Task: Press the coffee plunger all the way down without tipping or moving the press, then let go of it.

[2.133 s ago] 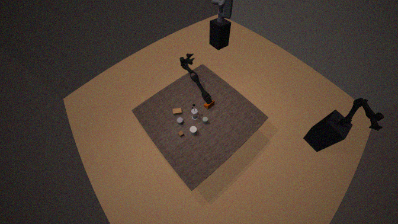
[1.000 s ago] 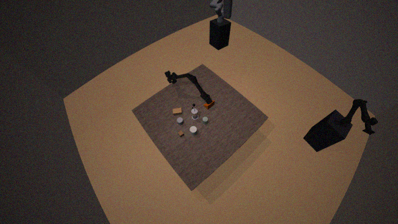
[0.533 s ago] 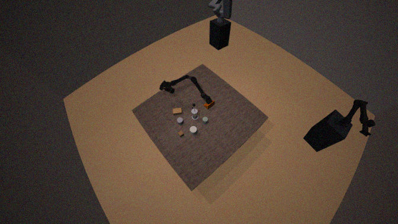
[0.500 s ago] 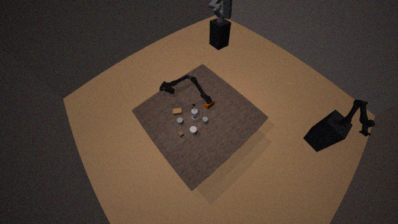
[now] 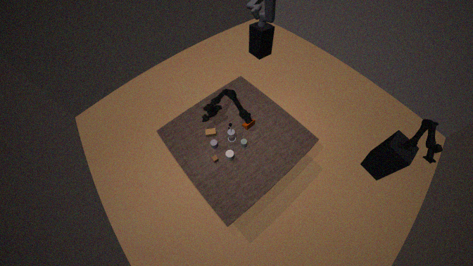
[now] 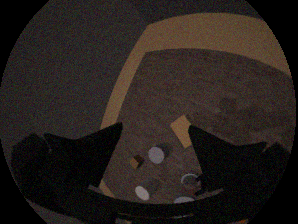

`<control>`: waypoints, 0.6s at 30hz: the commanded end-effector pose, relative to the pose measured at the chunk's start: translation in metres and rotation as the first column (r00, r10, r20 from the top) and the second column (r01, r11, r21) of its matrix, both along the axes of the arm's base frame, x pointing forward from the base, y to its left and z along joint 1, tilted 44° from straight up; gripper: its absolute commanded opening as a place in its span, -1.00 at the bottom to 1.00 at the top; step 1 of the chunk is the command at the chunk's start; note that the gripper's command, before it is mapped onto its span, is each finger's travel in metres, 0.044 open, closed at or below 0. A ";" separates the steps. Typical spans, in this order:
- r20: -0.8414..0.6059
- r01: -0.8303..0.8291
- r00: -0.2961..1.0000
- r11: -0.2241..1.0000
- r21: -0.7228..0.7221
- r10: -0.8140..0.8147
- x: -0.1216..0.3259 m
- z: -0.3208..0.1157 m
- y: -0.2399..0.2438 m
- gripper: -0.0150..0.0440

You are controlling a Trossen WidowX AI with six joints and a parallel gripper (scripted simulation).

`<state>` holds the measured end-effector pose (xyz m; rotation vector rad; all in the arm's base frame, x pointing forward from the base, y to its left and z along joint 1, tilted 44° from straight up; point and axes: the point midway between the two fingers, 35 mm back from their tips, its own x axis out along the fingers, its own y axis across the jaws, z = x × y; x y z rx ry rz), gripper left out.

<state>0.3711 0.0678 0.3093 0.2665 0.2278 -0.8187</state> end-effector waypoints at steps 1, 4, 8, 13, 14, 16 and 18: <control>-0.178 -0.194 0.969 0.975 -0.107 0.173 -0.027 -0.027 0.054 1.00; -0.303 -0.352 0.908 0.918 -0.180 0.289 -0.057 -0.042 0.092 1.00; -0.457 -0.547 0.796 0.794 -0.265 0.397 -0.102 -0.060 0.131 1.00; -0.625 -0.745 0.638 0.567 -0.353 0.449 -0.164 -0.076 0.164 1.00; -0.655 -0.776 0.608 0.513 -0.368 0.449 -0.177 -0.078 0.168 1.00; -0.691 -0.810 0.571 0.440 -0.387 0.444 -0.193 -0.081 0.172 1.00; -0.695 -0.814 0.566 0.431 -0.389 0.443 -0.195 -0.082 0.172 1.00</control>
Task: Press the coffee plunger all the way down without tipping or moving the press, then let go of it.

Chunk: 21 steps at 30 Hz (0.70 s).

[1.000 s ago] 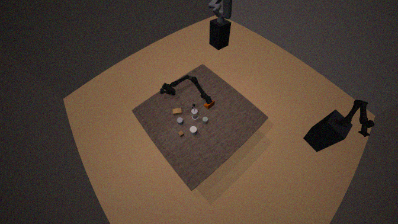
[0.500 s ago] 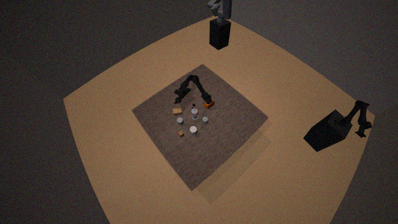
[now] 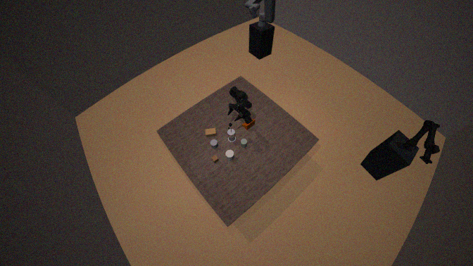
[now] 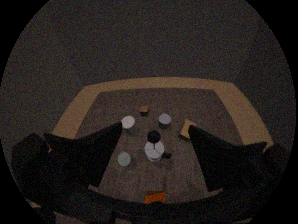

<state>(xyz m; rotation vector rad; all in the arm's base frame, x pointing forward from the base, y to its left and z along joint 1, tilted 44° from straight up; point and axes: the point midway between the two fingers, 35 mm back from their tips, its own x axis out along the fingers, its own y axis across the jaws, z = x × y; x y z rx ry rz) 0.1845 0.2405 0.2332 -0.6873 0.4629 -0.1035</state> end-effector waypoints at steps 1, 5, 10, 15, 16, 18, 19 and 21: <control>-0.017 -0.033 0.999 0.997 -0.068 0.032 -0.008 -0.008 -0.003 1.00; -0.018 -0.034 0.999 0.997 -0.068 0.033 -0.006 -0.024 -0.017 1.00; -0.017 -0.034 0.999 0.997 -0.068 0.033 -0.005 -0.048 -0.040 1.00; -0.018 -0.034 0.999 0.997 -0.067 0.033 -0.004 -0.050 -0.041 1.00; -0.019 -0.034 0.999 0.997 -0.067 0.033 -0.003 -0.050 -0.041 1.00; -0.020 -0.034 0.999 0.997 -0.067 0.033 -0.001 -0.052 -0.042 1.00; -0.021 -0.034 0.999 0.997 -0.066 0.032 0.001 -0.052 -0.042 1.00; -0.022 -0.034 0.999 0.997 -0.066 0.033 0.003 -0.054 -0.043 1.00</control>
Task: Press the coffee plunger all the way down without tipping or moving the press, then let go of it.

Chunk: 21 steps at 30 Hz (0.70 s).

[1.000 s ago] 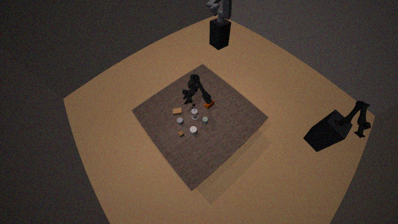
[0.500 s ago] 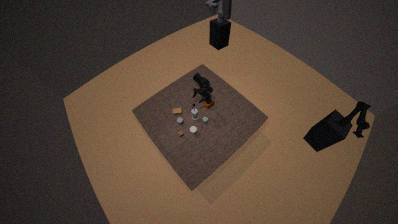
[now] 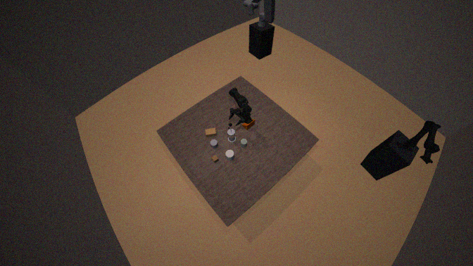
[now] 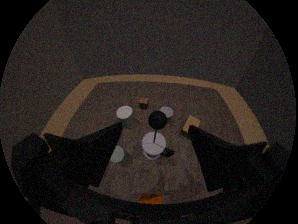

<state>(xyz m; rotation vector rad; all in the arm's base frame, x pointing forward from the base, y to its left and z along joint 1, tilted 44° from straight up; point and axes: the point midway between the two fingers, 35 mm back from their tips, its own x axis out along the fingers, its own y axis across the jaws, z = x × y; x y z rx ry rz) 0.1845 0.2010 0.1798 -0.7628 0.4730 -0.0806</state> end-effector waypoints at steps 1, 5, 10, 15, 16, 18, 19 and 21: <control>0.003 -0.001 1.000 1.000 0.001 0.001 0.005 -0.001 -0.004 1.00; 0.002 -0.001 1.000 1.000 0.002 0.001 0.011 -0.004 -0.005 1.00; 0.003 -0.001 1.000 1.000 0.002 0.001 0.018 -0.007 -0.007 1.00; 0.006 -0.001 1.000 1.000 0.001 0.001 0.025 -0.009 -0.009 1.00; 0.007 -0.001 1.000 1.000 0.001 0.001 0.027 -0.009 -0.010 1.00; 0.009 -0.001 1.000 1.000 0.000 0.001 0.029 -0.010 -0.011 1.00; 0.009 -0.001 1.000 1.000 0.000 0.001 0.030 -0.010 -0.011 1.00; 0.009 -0.001 1.000 1.000 0.000 0.001 0.030 -0.010 -0.011 0.91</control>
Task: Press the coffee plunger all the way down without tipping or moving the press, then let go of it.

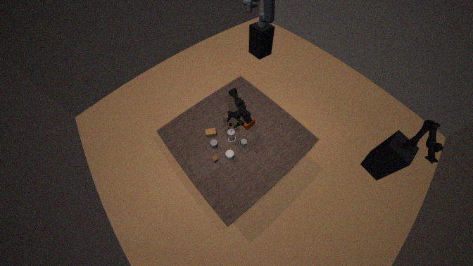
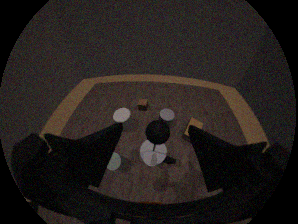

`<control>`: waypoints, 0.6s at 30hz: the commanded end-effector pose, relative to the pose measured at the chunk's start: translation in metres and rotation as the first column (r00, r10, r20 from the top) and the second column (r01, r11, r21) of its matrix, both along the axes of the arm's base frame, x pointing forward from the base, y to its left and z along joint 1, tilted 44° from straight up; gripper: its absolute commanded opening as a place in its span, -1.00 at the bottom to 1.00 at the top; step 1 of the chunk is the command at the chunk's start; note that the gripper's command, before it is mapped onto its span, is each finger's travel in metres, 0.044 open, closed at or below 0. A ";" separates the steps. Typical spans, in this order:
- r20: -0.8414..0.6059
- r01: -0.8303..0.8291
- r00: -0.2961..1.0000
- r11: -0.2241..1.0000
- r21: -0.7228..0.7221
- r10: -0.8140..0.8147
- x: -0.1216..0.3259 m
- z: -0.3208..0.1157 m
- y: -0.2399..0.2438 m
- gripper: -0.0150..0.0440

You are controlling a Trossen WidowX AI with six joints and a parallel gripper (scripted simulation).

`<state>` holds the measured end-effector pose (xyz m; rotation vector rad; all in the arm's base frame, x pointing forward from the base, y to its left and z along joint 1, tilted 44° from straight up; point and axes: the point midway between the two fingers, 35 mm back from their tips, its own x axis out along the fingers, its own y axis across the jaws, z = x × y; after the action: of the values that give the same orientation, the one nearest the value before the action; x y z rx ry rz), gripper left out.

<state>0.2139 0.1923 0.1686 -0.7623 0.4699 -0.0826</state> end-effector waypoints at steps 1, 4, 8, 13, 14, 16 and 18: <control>0.006 -0.002 1.000 1.000 0.000 0.002 0.001 0.001 -0.002 0.82; 0.006 -0.002 1.000 1.000 0.000 0.002 0.001 0.001 -0.002 0.56; 0.006 -0.002 1.000 1.000 0.000 0.002 0.001 0.001 -0.002 0.20; 0.006 -0.002 1.000 1.000 0.000 0.002 0.001 0.001 -0.002 -0.05; 0.006 -0.002 1.000 1.000 0.000 0.002 0.001 0.001 -0.002 -0.06; 0.006 -0.002 1.000 1.000 0.000 0.002 0.001 0.001 -0.002 -0.06; 0.006 -0.002 1.000 1.000 0.000 0.002 0.001 0.001 -0.002 -0.06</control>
<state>0.2150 0.1902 0.1690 -0.7614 0.4654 -0.0847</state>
